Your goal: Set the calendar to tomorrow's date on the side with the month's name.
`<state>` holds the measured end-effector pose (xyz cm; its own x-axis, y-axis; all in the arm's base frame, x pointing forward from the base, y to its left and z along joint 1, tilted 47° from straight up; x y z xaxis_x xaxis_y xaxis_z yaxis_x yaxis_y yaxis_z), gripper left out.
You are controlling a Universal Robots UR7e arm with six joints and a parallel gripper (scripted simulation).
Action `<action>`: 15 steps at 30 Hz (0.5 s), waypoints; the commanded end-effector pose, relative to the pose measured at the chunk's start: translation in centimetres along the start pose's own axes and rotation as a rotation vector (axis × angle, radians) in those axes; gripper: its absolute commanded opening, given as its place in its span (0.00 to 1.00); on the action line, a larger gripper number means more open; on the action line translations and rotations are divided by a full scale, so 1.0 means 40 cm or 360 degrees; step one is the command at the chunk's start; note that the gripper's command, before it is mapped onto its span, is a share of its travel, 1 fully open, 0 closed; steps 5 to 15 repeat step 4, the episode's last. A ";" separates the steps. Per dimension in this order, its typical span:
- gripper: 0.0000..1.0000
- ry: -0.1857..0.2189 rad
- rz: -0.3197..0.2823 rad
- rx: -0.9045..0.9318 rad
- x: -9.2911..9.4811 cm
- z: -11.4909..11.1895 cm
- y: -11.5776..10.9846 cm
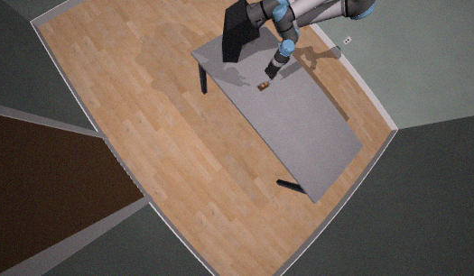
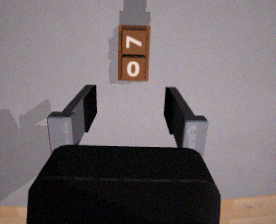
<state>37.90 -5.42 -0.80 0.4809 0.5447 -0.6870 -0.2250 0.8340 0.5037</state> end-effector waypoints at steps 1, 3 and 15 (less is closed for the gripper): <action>1.00 -0.0001 -0.0001 0.0000 -0.001 0.000 -0.001; 1.00 -0.0001 -0.0001 0.0000 -0.001 0.000 -0.001; 1.00 -0.0001 -0.0001 0.0000 -0.001 0.000 -0.001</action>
Point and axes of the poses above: the point where the finger pads meet when closed, its own x axis out along the fingers, its own z axis across the jaws, y = z × x, the point moved 1 cm from there along -x, back along the fingers, and after that the axes turned 15 degrees about -x, right-handed, at the moved point
